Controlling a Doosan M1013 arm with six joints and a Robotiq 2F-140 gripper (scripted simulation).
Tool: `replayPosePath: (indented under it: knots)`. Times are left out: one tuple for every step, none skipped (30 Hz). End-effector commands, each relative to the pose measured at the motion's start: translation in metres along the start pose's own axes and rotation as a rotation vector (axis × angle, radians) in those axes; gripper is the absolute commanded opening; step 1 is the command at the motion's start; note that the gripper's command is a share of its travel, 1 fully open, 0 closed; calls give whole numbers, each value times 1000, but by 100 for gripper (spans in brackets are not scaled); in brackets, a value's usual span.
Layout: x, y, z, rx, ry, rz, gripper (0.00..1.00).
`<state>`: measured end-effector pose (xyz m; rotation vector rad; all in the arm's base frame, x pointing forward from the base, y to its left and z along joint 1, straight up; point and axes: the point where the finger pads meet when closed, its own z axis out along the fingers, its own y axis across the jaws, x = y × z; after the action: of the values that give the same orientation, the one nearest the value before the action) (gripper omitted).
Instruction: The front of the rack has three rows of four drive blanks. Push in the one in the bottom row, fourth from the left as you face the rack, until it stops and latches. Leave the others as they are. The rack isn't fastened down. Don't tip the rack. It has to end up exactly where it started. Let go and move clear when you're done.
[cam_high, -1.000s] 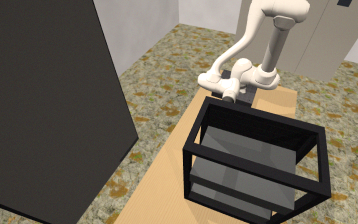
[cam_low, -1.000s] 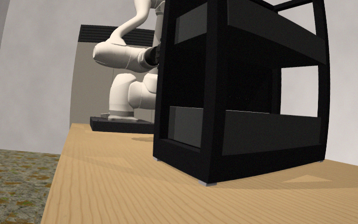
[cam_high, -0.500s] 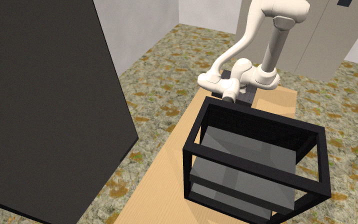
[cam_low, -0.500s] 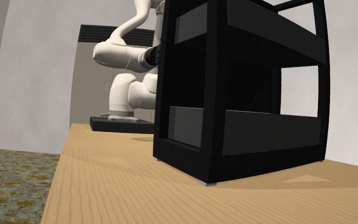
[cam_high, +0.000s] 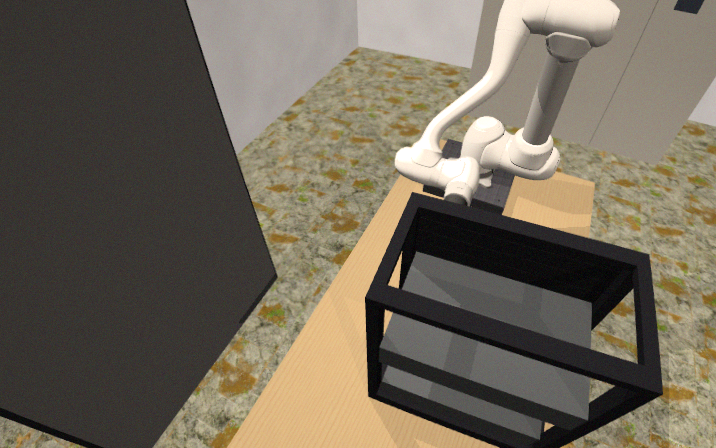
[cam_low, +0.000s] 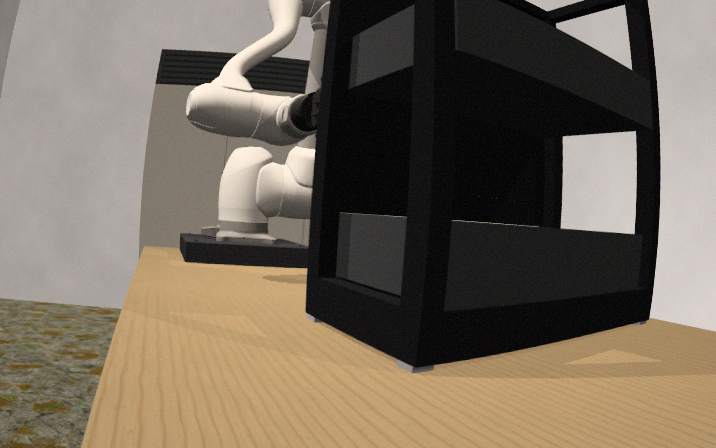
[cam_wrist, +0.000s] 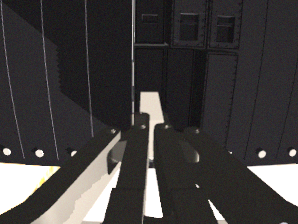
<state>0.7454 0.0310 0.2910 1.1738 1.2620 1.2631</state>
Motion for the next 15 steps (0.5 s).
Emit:
replayPosePath:
  knots:
    - [-2,-2,3,3,-6,-1,0]
    - [-2,-2,3,3,-6,-1,0]
    - [-2,-2,4,3,-6,-1,0]
    - [-2,-2,5,3,-6,-1,0]
    - [-2,-2,5,3,-6,-1,0]
    - [-2,-2,5,3,-6,-1,0]
    - [-2,-2,5,3,-6,-1,0]
    - [-2,-2,5,3,-6,-1,0]
    - [-2,-2,5,3,-6,-1,0]
    - [-2,-2,5,3,-6,-1,0]
    - [-2,-2,5,3,-6,-1,0]
    - [-2,-2,5,3,-6,-1,0]
    - [-2,-2,5,3,-6,-1,0]
    - [-2,-2,5,3,-6,-1,0]
    - [-2,-2,5,3,-6,-1,0]
